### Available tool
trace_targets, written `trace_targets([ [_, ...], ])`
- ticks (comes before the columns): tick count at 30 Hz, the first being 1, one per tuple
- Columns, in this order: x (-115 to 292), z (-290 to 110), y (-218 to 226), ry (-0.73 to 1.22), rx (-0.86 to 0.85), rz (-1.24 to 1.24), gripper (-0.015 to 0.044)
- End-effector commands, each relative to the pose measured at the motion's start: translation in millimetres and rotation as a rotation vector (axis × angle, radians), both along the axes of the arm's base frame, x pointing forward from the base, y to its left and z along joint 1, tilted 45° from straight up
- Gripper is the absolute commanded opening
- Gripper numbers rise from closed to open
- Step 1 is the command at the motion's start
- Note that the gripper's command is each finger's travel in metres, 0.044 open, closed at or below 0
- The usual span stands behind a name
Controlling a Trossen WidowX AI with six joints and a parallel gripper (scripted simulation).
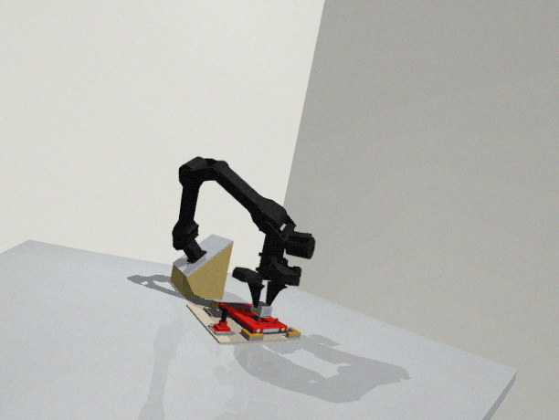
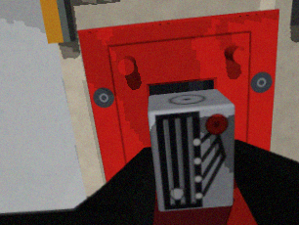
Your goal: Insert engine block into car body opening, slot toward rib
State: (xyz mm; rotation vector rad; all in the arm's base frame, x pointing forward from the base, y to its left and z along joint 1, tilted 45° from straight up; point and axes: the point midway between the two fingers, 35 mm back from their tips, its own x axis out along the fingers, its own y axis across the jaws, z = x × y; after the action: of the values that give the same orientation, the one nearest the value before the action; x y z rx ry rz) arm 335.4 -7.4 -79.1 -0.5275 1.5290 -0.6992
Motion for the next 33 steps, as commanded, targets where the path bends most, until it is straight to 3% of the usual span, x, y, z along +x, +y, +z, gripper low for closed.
trace_targets([
  [1,-0.8,-1.4,-0.7,0.007,0.001,0.007,0.0159],
  [33,-1.5,-7.5,-7.1,0.004,0.0,0.003,0.0159],
])
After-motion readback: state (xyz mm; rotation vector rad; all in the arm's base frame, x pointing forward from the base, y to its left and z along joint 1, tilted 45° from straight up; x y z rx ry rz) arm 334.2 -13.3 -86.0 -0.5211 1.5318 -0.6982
